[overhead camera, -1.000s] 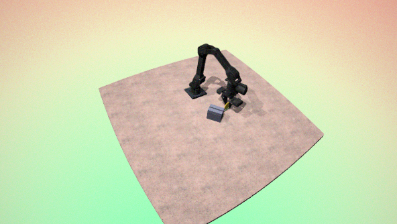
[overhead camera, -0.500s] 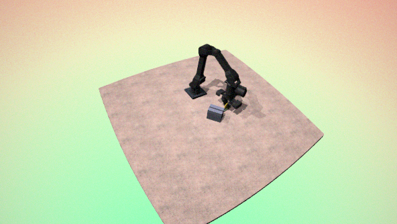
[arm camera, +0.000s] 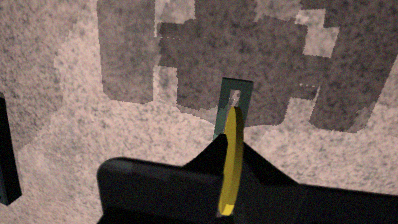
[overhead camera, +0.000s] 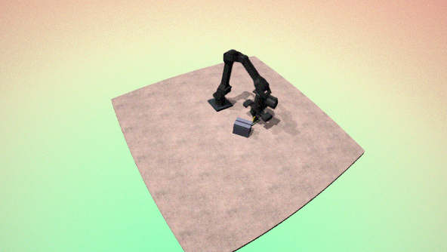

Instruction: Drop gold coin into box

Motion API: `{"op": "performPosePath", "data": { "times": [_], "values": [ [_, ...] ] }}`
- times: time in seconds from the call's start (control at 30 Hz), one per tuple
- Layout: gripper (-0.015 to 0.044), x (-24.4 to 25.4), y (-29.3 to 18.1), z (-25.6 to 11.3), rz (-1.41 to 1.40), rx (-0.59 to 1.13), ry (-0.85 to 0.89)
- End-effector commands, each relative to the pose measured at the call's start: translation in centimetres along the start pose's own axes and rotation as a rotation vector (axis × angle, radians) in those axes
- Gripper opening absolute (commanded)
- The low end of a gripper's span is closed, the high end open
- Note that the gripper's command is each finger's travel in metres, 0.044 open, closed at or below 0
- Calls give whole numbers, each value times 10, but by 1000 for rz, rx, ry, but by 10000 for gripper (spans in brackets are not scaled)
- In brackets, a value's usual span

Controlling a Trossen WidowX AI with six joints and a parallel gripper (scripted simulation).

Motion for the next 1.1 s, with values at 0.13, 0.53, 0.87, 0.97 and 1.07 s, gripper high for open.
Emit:
{"op": "performPosePath", "data": {
  "times": [0.13,0.53,0.87,0.97,1.07],
  "values": [
    [0,-3,1,-18,5,1,-6],
    [0,-4,2,-48,5,1,-6],
    [0,-2,1,-74,5,1,-6],
    [0,-1,1,-82,5,1,-6],
    [0,0,0,-89,5,1,-6]
  ]
}}
Point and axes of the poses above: the point midway between the two fingers, 35 mm back from their tips, its own z axis out along the fingers, its own x axis across the jaws, y = z × x, the point moved 4 cm from there along -z, back along the fingers, and after that the axes turned 11 degrees about z, right-handed, at the moved point
